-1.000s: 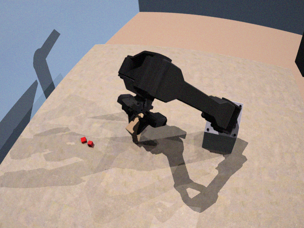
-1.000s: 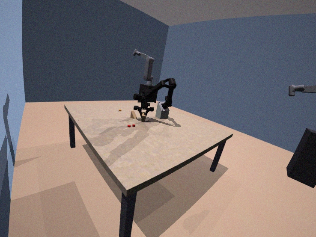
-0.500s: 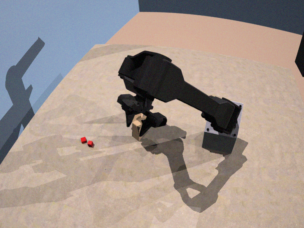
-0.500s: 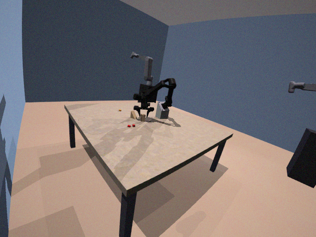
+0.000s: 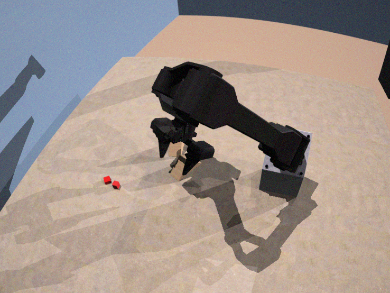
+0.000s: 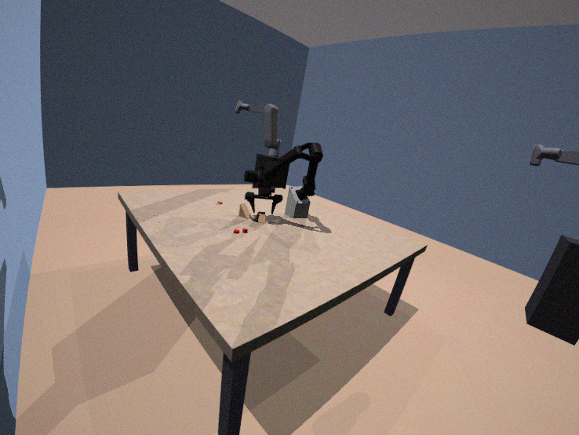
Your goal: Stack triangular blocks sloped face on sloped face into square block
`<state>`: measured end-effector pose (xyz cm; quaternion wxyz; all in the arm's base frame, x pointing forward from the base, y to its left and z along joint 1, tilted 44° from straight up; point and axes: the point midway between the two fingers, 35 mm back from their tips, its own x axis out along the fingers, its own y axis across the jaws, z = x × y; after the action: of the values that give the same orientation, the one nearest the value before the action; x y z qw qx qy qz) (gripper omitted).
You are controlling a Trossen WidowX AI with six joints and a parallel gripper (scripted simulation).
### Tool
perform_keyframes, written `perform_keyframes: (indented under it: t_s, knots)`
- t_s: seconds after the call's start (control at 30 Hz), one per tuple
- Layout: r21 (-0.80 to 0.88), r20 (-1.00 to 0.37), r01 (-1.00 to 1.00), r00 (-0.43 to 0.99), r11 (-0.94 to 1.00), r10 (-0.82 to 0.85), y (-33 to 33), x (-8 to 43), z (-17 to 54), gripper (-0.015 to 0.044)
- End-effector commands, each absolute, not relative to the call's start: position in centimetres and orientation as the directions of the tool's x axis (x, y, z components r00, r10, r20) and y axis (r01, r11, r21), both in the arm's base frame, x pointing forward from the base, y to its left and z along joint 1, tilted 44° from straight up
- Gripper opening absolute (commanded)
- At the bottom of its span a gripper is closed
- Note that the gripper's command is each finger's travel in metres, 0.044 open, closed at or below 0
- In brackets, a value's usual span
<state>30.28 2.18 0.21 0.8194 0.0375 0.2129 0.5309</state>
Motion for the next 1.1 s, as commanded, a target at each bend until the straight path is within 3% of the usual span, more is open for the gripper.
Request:
perform_keyframes:
  t_s: [0.0,0.17,0.63,0.83,0.93,1.07]
  knots:
    - [0.271,-0.323,-0.853,0.356,0.447,0.877,-0.8,30.3,2.6,0.0440]
    - [0.272,-0.305,-0.857,0.354,0.438,0.884,-3.7,29.4,6.6,0.0440]
    - [0.288,-0.322,-0.855,0.338,0.431,0.885,-3.2,29.6,6.1,0.0440]
    - [0.426,-0.598,-0.844,0.007,0.326,0.801,-0.3,30.2,4.7,0.0440]
    - [0.461,-0.750,-0.825,-0.166,0.326,0.640,1.2,30.8,4.5,0.0440]
    - [0.407,-0.895,-0.828,-0.278,0.385,0.347,2.8,32.0,5.2,0.0440]
